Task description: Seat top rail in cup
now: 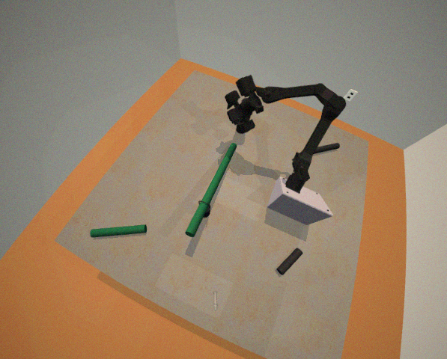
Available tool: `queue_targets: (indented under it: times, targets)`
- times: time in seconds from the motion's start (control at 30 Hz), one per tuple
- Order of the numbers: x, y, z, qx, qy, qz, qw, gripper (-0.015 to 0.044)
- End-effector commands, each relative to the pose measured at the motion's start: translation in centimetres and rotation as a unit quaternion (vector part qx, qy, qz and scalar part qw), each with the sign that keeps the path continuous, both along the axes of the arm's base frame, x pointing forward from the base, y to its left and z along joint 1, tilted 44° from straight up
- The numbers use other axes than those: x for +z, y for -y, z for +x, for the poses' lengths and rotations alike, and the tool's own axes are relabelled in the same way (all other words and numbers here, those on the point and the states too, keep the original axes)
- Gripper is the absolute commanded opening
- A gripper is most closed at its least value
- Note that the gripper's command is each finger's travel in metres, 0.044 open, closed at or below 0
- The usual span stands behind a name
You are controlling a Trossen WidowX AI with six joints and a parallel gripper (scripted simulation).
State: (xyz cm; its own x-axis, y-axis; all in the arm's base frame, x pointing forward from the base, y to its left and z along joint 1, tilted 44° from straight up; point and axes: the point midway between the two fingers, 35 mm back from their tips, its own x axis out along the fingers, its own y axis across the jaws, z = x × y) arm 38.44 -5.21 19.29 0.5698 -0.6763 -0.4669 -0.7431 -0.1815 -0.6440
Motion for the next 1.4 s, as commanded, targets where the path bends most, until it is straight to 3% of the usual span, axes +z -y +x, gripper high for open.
queue_targets:
  times: [0.0, 0.53, 0.93, 1.03, 1.17, 1.37]
  targets:
    - [-0.5, 0.4, 0.2, 0.002, -0.005, -0.001, 1.0, 0.044]
    - [-1.6, 2.3, 1.5, 0.002, -0.004, -0.004, 1.0, 0.044]
    - [-1.6, 2.3, 1.5, 0.002, -0.004, -0.004, 1.0, 0.0125]
    - [-1.6, 2.3, 1.5, 0.002, -0.004, -0.004, 1.0, 0.0105]
    - [-1.7, 2.3, 1.1, 0.017, -0.018, -0.007, 1.0, 0.0]
    - [-1.9, 2.2, 0.7, 0.033, -0.033, -0.009, 0.999, 0.0]
